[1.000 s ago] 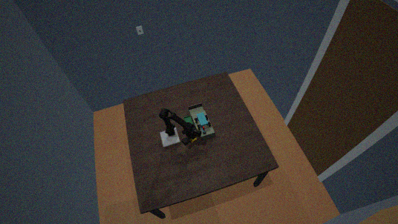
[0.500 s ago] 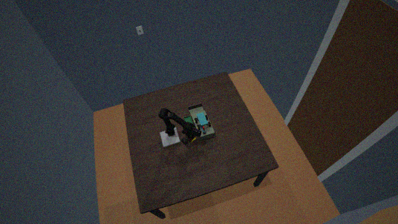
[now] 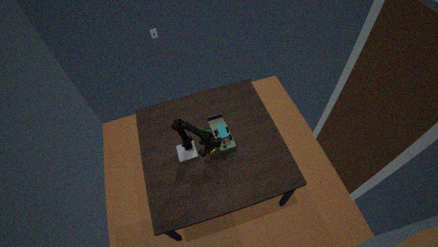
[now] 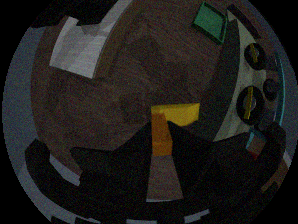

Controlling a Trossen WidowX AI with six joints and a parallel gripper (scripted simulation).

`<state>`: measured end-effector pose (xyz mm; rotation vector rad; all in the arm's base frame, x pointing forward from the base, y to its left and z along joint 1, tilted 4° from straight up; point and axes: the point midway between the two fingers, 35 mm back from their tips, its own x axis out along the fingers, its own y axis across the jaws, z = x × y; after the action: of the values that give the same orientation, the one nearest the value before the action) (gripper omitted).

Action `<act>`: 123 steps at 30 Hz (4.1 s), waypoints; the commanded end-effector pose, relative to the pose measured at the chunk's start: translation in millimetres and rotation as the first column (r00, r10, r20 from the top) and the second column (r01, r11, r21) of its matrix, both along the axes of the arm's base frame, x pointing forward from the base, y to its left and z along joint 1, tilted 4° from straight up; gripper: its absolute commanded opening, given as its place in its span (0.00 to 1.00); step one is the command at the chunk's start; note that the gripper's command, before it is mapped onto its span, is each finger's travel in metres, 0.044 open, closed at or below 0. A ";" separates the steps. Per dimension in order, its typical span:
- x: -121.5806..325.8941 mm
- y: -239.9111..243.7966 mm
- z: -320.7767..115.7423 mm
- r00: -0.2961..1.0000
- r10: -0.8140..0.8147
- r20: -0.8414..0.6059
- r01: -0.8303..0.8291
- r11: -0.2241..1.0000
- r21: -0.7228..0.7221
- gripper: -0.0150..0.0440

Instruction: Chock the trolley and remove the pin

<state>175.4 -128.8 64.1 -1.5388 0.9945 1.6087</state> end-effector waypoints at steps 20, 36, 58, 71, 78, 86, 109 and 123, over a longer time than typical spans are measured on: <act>7.2 2.1 80.7 1.000 -0.003 0.007 0.003 1.000 0.000 0.25; 8.2 2.6 87.4 0.969 -0.245 0.014 0.246 0.969 -0.013 0.25; 8.3 2.6 87.5 0.547 -0.836 0.054 0.837 0.545 -0.036 0.25; 8.3 2.5 87.5 0.127 -0.989 0.081 0.992 0.124 -0.033 0.25; 8.3 2.5 87.5 -0.115 -0.989 0.093 0.993 -0.118 -0.026 0.25; 8.3 2.5 87.5 -0.383 -0.918 0.106 0.922 -0.386 -0.015 0.25; 19.7 52.2 81.2 -0.435 -0.894 0.103 0.898 -0.439 -0.014 0.25; 30.1 99.4 76.1 -0.436 -0.895 0.099 0.898 -0.439 -0.015 0.25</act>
<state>203.3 -39.0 141.3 -0.0446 1.6269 0.0125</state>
